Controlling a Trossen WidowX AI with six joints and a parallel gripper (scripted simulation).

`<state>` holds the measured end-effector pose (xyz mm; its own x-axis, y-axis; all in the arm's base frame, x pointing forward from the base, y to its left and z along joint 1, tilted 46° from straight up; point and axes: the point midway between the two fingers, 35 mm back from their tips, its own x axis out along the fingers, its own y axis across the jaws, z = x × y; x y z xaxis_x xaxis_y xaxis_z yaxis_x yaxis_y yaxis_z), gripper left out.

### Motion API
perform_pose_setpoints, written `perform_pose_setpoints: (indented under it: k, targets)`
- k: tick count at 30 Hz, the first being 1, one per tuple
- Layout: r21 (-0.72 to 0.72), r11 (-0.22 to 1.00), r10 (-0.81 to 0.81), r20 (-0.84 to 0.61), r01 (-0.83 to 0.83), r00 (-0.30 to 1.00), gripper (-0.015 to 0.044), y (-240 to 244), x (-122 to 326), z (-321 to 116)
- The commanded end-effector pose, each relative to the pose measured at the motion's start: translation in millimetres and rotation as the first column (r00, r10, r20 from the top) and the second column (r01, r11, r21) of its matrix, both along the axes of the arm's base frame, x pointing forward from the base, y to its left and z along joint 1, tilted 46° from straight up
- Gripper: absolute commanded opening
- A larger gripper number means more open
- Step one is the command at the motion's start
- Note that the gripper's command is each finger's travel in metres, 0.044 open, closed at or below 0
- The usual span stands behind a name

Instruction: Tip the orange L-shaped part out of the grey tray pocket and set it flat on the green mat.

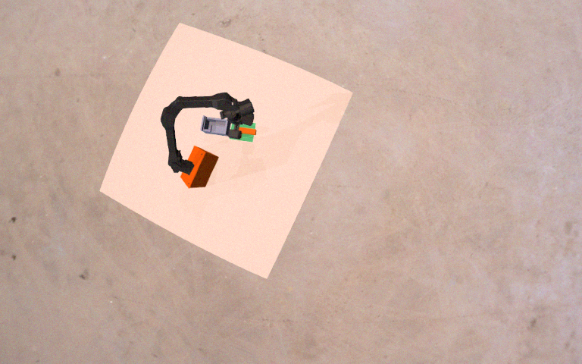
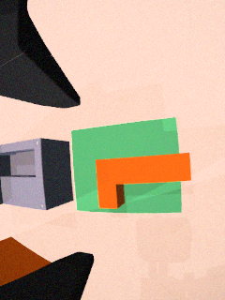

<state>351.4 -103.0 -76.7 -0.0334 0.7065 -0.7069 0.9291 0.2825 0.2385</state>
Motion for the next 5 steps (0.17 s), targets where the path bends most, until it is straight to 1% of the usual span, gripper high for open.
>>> perform_pose_setpoints:
  k: [1,5]
  targets:
    - [0.0,1.0,-0.003,0.0,0.003,1.0,0.04,0.1,0.4,-0.1]
    - [0.0,1.0,-0.003,0.0,0.003,1.0,0.04,0.1,0.4,-0.1]
